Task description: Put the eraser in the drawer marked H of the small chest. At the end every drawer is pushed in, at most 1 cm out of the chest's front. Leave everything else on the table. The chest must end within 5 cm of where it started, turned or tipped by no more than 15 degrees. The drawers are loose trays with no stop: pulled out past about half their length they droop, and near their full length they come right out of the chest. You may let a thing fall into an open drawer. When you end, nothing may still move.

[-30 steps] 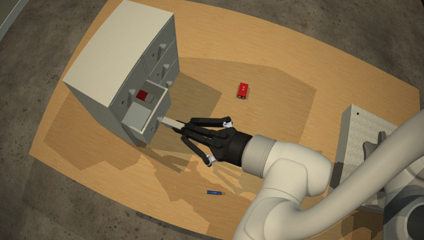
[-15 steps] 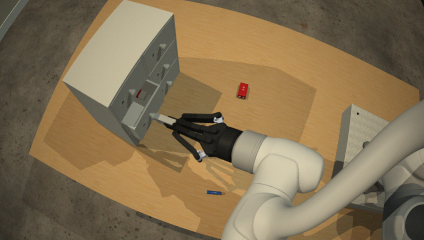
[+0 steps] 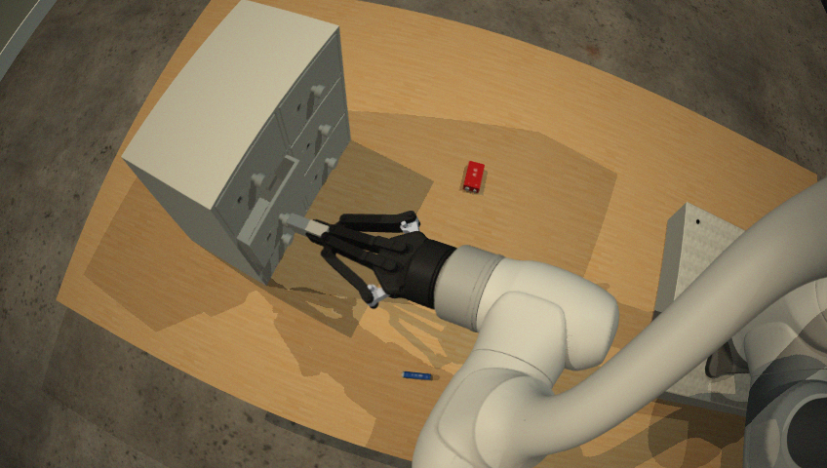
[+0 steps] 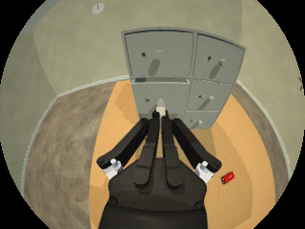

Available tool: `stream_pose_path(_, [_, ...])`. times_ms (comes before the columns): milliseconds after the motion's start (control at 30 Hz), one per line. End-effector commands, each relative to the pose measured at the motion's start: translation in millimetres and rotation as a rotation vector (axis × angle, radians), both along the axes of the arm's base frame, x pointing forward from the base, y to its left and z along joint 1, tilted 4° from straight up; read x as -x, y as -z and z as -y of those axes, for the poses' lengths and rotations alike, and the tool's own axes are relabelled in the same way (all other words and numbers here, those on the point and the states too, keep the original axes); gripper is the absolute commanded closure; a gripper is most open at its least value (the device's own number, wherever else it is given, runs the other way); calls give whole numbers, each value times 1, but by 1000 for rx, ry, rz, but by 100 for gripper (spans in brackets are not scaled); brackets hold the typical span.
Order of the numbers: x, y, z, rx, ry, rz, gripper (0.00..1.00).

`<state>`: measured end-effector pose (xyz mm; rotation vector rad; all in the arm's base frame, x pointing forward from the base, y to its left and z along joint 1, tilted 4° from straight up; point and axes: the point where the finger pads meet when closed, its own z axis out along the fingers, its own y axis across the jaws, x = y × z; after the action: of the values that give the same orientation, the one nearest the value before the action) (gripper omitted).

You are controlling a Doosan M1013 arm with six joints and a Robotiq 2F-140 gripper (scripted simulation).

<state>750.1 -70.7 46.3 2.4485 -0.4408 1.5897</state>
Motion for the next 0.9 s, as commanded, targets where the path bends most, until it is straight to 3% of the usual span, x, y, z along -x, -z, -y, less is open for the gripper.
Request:
stream_pose_path(0, [-3,0,1,0,0,0,100])
stream_pose_path(867, [-18,1,7,0,0,0,100])
